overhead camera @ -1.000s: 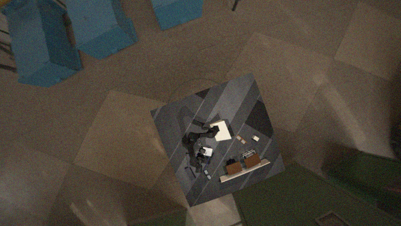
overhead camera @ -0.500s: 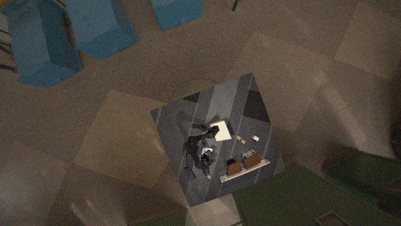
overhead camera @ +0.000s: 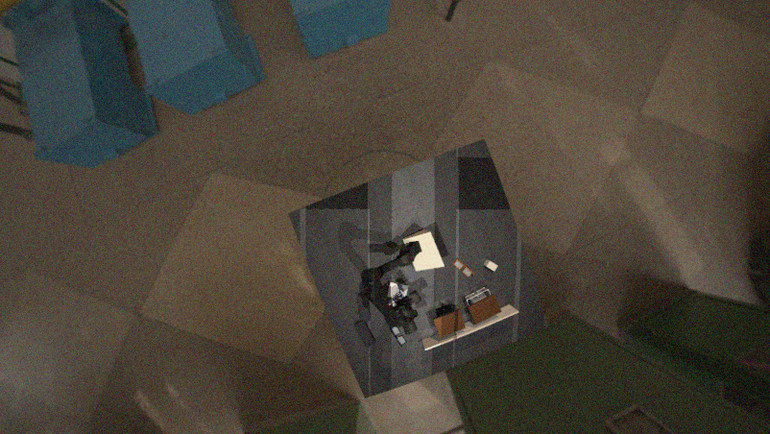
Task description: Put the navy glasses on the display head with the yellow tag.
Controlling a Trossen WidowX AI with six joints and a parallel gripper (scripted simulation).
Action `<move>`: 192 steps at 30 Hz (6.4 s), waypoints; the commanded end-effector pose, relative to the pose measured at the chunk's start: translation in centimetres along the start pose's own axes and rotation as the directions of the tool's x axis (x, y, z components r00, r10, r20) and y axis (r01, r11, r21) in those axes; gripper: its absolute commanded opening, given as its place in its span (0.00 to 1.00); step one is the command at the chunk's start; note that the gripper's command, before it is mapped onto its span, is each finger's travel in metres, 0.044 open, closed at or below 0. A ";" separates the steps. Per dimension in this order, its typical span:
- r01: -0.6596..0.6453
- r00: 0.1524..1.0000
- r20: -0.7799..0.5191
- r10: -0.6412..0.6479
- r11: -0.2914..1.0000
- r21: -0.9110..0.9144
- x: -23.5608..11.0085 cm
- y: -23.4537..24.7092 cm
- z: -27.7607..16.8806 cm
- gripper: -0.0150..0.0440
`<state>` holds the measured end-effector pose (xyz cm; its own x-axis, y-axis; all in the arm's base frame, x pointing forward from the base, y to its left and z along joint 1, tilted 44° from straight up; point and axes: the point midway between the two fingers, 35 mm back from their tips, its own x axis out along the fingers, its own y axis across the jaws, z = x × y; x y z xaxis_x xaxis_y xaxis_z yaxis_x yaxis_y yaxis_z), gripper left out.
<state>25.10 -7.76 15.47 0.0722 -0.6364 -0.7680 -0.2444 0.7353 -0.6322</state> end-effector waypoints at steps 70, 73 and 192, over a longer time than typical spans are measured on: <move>0.046 0.998 -0.012 -0.056 0.645 0.763 2.9 14.5 3.5 0.25; 0.046 0.998 -0.012 -0.056 0.645 0.763 3.1 14.5 3.5 0.25; 0.050 0.998 -0.014 -0.062 0.644 0.763 7.8 13.5 2.5 0.44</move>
<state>24.42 -3.25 -0.06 0.0607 -0.6860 -0.7251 0.5814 0.6147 -0.5330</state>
